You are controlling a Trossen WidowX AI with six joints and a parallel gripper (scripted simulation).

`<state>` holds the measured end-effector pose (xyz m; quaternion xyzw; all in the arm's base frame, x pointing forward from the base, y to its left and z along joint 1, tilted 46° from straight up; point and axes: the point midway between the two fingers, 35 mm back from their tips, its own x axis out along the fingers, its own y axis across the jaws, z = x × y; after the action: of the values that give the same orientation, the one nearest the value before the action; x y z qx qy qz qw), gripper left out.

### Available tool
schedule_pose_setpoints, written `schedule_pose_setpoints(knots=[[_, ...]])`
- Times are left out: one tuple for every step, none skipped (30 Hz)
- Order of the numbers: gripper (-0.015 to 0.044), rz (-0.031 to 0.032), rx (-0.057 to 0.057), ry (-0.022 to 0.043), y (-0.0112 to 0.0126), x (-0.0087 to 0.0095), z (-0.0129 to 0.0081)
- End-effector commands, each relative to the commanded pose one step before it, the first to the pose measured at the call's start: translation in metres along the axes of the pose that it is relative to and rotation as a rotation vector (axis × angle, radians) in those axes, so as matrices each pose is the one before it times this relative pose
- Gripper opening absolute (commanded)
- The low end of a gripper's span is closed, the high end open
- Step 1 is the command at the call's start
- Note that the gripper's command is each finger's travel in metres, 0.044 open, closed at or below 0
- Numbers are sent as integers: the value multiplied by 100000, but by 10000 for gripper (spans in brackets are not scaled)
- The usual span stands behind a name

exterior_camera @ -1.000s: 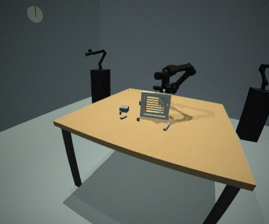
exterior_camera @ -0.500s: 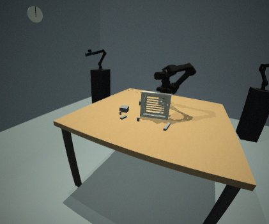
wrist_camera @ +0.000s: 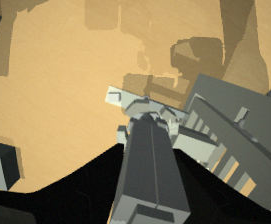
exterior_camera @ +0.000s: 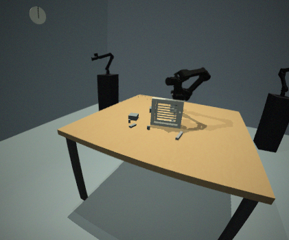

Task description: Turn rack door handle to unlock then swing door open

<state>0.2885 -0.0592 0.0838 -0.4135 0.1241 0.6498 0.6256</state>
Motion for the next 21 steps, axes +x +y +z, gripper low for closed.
schedule_pose_setpoints(knots=[[22,331,-8794,209,-30,122,-28],[22,0,0,0,0,0,0],[22,0,0,0,0,0,0],[22,0,0,0,0,0,0],[22,0,0,0,0,0,0],[22,0,0,0,0,0,0],[22,0,0,0,0,0,0],[22,0,0,0,0,0,0],[22,0,0,0,0,0,0],[22,0,0,0,0,0,0],[22,0,0,0,0,0,0],[22,0,0,0,0,0,0],[49,0,0,0,0,0,0],[75,0,0,0,0,0,0],[101,0,0,0,0,0,0],[127,0,0,0,0,0,0],[154,0,0,0,0,0,0],[180,0,0,0,0,0,0],[206,0,0,0,0,0,0],[232,0,0,0,0,0,0],[259,0,0,0,0,0,0]])
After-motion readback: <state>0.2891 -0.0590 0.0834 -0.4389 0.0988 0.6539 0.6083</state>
